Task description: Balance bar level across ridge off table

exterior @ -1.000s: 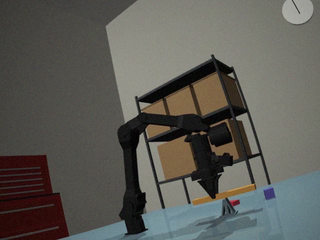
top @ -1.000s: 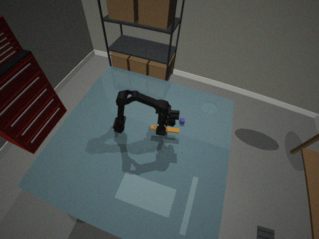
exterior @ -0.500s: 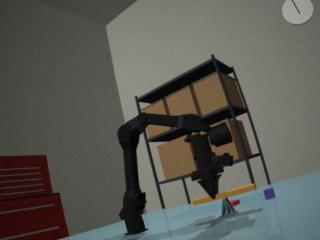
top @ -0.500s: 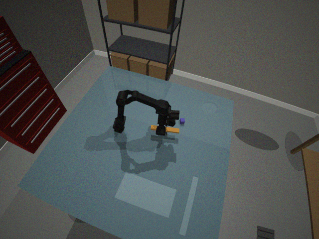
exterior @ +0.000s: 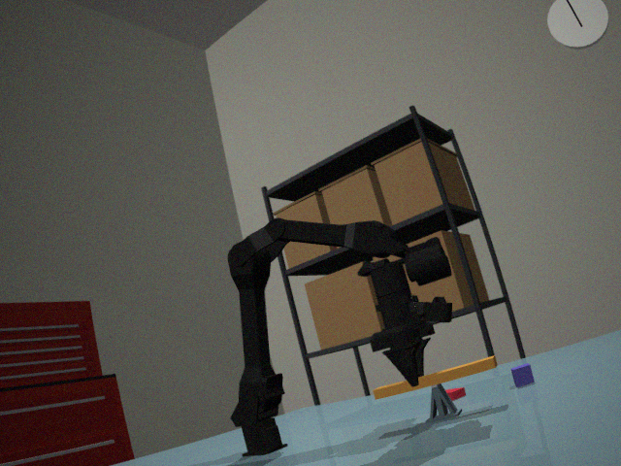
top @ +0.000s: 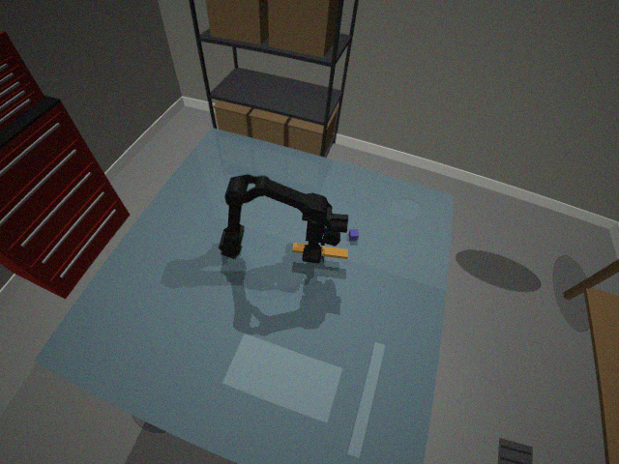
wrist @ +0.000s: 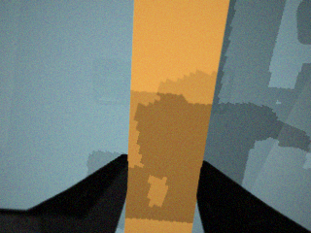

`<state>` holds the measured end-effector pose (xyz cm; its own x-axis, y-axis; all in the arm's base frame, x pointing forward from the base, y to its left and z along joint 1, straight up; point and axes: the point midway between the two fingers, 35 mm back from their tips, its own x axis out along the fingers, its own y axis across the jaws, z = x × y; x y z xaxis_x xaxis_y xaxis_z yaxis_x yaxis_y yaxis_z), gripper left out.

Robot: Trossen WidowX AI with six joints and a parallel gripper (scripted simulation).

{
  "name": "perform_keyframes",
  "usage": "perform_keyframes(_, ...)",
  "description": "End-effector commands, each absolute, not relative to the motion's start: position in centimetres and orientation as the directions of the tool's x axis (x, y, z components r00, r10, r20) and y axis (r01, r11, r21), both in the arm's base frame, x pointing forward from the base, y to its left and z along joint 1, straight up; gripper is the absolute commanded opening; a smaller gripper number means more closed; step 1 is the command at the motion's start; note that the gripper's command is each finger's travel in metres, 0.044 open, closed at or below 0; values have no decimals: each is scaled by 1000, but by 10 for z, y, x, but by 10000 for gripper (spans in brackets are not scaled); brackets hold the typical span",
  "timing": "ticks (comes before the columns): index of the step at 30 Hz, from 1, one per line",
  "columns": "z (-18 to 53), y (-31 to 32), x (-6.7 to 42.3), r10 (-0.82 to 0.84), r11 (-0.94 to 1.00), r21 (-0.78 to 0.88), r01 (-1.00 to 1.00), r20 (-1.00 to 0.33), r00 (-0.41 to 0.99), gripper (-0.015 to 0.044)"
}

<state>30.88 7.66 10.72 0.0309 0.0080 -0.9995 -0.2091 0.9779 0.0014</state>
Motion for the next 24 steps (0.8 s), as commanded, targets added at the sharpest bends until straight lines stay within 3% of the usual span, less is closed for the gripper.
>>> perform_keyframes(1,107,77,309,8,978,1,-209,-1000,30,0)
perform_keyframes(2,107,77,309,8,978,1,-209,-1000,30,0)
perform_keyframes(9,107,77,309,8,978,1,-209,-1000,30,167)
perform_keyframes(24,107,77,309,8,978,1,-209,-1000,30,168)
